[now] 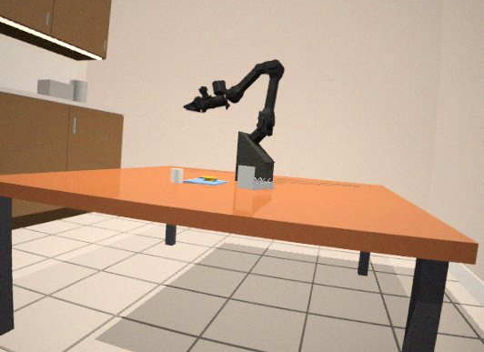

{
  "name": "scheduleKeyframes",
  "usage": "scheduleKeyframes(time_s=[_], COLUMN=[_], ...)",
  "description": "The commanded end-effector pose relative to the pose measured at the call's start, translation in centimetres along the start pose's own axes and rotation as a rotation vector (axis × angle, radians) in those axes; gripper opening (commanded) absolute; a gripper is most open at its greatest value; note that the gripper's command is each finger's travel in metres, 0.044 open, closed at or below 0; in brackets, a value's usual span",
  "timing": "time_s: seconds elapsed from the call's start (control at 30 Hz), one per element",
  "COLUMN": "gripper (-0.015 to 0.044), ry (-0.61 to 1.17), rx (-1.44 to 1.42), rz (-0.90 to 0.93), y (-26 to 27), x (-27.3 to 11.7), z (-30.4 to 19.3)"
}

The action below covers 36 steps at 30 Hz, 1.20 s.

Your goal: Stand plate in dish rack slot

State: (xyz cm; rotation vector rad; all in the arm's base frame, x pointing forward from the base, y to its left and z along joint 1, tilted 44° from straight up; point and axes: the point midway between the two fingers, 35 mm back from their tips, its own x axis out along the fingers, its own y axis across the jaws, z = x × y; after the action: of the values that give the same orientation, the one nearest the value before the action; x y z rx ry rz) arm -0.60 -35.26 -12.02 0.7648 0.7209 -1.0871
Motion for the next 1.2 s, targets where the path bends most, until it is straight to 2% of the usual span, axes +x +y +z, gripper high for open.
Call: scheduleKeyframes(time_s=[0.0,0.6,1.17], gripper=[0.04,0.04,0.04], ry=[0.04,0.355,0.698], rx=[-0.056,-0.408,-0.766], rz=[0.051,0.36,0.653], y=[1.9,16.0,27.9], x=[0.6,1.5,-3.0], z=[-0.1,-2.9,-8.2])
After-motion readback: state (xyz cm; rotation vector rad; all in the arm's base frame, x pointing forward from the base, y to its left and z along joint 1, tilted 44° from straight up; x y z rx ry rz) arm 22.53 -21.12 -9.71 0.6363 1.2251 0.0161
